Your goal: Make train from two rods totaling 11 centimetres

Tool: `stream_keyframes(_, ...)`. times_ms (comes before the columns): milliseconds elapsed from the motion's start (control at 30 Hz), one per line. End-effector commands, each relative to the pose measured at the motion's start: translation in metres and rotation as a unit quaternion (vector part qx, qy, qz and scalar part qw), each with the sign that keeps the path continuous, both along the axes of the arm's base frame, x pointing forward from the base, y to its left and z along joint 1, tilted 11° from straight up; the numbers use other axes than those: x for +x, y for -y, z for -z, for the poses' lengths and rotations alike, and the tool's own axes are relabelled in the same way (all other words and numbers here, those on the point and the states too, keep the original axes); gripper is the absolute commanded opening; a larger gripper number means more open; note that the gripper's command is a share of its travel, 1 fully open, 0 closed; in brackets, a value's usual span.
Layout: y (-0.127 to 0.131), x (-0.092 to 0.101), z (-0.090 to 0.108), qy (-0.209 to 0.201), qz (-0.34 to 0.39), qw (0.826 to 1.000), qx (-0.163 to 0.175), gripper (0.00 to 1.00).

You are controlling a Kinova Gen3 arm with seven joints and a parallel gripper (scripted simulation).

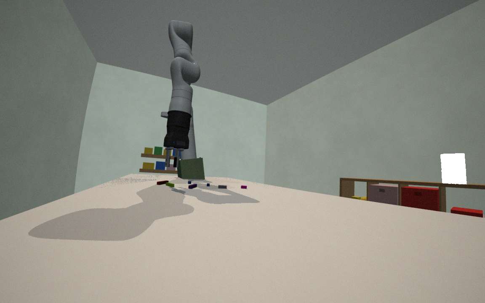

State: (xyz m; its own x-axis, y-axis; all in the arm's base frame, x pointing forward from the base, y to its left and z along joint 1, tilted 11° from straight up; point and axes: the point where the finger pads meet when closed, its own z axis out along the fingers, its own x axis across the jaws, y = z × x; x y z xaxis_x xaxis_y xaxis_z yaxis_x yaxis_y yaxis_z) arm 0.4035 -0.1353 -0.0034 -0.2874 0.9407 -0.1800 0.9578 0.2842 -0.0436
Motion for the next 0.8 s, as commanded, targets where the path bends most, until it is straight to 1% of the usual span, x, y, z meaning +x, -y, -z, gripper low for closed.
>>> stream_keyframes(0, 0.000, 0.000, 0.003, -0.001, 0.000, 1.000, 0.000, 0.54)
stream_keyframes(233, 0.002, 0.000, 0.012, -0.001, 0.000, 1.000, 0.000, 0.54)
stream_keyframes(300, 0.002, 0.000, 0.012, -0.001, 0.000, 1.000, 0.000, 0.54)
stream_keyframes(767, 0.006, 0.000, 0.033, -0.001, 0.000, 1.000, 0.000, 0.54)
